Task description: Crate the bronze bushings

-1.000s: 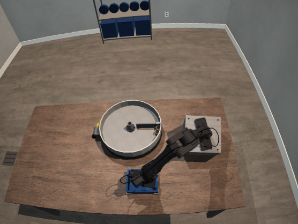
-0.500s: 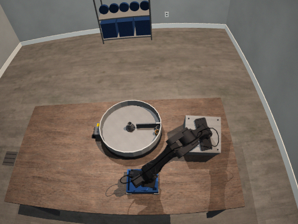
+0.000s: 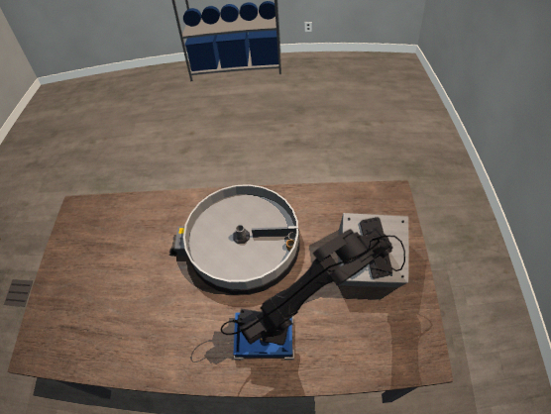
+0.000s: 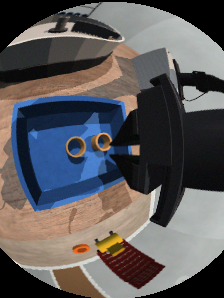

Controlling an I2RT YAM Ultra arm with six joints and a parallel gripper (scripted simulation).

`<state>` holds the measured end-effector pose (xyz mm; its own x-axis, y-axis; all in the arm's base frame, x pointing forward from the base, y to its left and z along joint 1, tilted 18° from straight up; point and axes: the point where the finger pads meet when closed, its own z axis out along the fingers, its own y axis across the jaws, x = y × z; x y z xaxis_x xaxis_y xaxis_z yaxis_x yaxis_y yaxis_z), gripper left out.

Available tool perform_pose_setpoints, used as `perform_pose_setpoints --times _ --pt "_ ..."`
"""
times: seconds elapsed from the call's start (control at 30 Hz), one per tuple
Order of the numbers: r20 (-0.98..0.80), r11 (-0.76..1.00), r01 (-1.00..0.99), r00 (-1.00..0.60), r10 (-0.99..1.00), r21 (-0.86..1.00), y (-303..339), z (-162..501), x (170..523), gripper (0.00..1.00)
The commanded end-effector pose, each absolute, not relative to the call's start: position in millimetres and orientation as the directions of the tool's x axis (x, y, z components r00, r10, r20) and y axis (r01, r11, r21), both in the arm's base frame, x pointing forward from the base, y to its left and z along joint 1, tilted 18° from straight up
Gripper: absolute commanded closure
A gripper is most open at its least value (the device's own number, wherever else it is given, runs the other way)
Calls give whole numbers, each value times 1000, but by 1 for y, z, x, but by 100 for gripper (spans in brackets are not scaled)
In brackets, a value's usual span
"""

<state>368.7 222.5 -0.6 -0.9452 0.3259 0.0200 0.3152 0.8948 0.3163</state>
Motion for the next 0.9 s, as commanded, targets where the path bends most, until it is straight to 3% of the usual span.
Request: perform_pose_setpoints --times 0.0,0.87 --pt "-2 889 308 -945 328 340 215 35 376 86" --pt "-5 890 308 -944 329 337 194 96 369 86"
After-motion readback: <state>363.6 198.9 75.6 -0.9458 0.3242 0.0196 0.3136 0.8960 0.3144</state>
